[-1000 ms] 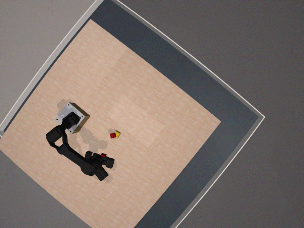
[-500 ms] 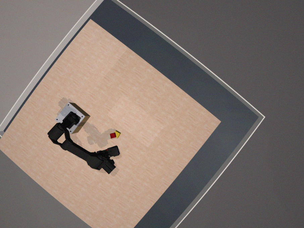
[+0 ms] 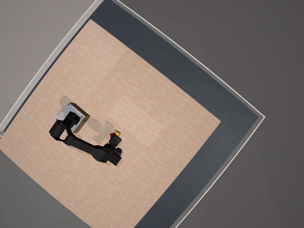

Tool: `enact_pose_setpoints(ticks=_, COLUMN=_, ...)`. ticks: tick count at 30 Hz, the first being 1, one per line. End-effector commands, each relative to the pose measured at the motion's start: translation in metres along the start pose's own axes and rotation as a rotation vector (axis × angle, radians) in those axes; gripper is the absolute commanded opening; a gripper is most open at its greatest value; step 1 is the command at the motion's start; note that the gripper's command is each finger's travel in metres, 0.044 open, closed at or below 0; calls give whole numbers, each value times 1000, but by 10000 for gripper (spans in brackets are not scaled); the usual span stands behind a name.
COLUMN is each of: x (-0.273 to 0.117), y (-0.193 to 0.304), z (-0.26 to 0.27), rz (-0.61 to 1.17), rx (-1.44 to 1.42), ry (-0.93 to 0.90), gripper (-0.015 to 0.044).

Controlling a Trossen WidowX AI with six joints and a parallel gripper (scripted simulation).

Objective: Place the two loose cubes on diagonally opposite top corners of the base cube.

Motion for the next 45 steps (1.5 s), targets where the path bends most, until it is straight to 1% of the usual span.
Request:
enact_pose_setpoints(ticks=1, x=1, y=5, z=12, rz=2, rx=-146, ry=-4, gripper=105)
enact_pose_setpoints(ticks=22, x=3, y=34, z=71, rz=1, rx=-948, ry=-13, gripper=105)
enact_pose_setpoints(ticks=28, x=5, y=35, z=71, rz=0, rx=-953, ry=-14, gripper=105)
enact_pose_setpoints(ticks=38, x=32, y=36, z=68, rz=-4, rx=-922, ry=-39, gripper=105)
enact_pose_setpoints(ticks=45, x=33, y=36, z=68, rz=-4, rx=-922, ry=-39, gripper=105)
Point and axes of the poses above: the point midway between the two fingers, 35 mm back from their tips, its own x axis out along the fingers, its own z axis across the jaws, y = z × x, the point moved 5 cm from there along -x, back along the fingers, and after that the axes turned 11 degrees about x, right-handed, at the moved point
